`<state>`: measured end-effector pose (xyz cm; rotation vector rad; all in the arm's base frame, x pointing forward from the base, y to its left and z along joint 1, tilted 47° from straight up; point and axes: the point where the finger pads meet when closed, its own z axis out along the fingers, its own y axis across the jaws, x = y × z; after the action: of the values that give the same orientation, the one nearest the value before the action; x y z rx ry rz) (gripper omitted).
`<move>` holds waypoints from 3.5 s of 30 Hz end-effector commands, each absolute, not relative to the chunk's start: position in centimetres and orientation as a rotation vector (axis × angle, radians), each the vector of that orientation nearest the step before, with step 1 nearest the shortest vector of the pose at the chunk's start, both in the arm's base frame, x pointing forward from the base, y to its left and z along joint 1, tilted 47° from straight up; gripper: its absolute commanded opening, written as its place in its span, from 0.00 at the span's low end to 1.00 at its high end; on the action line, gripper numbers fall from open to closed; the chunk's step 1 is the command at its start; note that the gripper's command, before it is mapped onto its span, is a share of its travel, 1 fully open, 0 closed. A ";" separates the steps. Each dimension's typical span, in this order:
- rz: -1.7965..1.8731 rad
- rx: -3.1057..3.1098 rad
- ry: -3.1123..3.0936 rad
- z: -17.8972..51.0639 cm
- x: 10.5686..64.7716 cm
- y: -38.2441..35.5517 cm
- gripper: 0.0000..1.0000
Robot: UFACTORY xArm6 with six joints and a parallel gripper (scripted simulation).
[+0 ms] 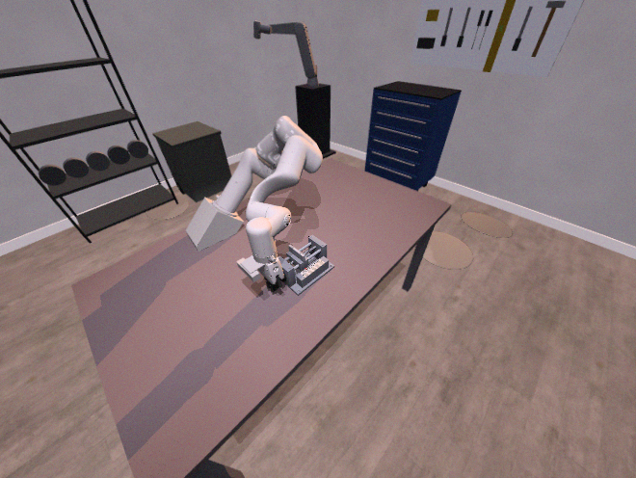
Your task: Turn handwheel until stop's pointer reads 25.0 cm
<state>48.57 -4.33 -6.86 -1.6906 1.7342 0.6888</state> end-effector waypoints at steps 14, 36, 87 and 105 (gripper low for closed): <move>0.678 -1.690 1.734 -4.4 49.8 -7.0 0.06; 0.678 -1.690 1.734 -3.2 47.7 -8.3 0.06; 0.678 -1.690 1.734 -3.8 45.1 -7.7 0.06; 0.678 -1.690 1.734 -4.0 44.8 -7.5 0.06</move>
<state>44.81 -7.39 -4.05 -1.6904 1.7338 0.6808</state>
